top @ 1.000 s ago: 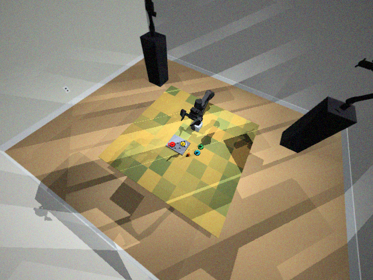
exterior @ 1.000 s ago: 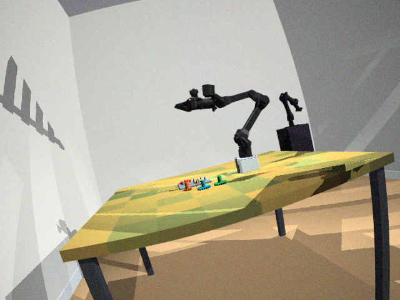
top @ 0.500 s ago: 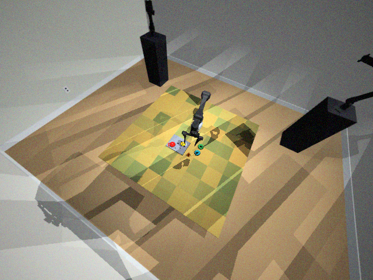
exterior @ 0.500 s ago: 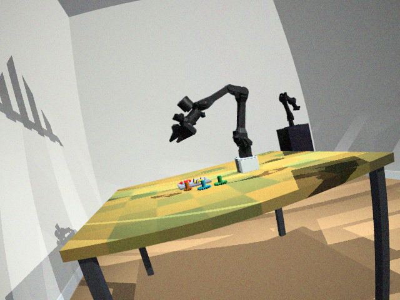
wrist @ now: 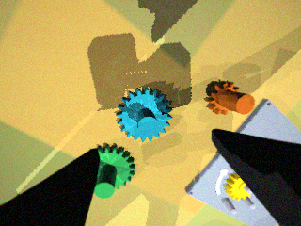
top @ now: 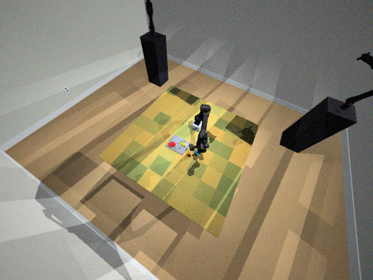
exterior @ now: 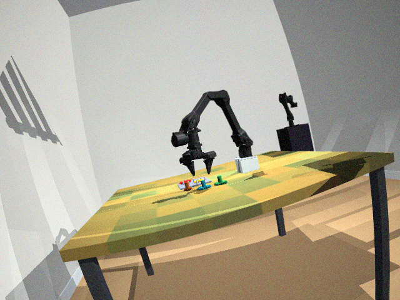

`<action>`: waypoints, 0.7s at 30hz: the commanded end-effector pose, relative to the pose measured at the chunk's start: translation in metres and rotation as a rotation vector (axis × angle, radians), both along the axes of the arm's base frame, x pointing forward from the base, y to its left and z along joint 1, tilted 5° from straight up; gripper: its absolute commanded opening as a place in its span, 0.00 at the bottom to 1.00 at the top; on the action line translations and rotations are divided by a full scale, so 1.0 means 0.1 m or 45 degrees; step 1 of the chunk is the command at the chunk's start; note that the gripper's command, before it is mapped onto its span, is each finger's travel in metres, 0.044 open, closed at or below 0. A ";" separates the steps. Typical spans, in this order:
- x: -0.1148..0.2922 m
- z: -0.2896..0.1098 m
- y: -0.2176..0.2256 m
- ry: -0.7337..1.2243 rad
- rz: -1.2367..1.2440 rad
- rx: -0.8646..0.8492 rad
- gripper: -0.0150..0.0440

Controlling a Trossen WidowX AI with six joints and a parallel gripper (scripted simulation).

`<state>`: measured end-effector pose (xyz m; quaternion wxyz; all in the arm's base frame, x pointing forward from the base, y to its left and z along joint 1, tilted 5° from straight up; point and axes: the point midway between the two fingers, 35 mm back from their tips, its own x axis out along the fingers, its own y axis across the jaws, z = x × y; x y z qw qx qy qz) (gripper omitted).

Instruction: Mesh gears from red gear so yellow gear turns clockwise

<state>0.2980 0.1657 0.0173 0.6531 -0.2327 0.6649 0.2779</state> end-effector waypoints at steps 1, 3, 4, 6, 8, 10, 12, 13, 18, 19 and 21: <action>0.01 0.03 0.03 0.009 0.013 -0.001 1.00; 0.00 0.01 0.04 0.009 0.013 -0.001 1.00; 0.00 -0.05 0.05 0.009 0.013 0.000 1.00; 0.00 -0.12 0.05 0.009 0.013 0.000 1.00; 0.00 -0.12 0.05 0.009 0.013 0.000 1.00; 0.00 -0.13 0.05 0.009 0.013 0.000 1.00; 0.00 -0.16 0.05 0.009 0.013 0.000 1.00; 0.00 -0.18 0.05 0.009 0.013 0.000 1.00; -0.01 -0.26 0.06 0.009 0.013 0.000 1.00; -0.01 -0.27 0.06 0.009 0.013 0.000 1.00; -0.01 -0.31 0.06 0.009 0.013 0.000 1.00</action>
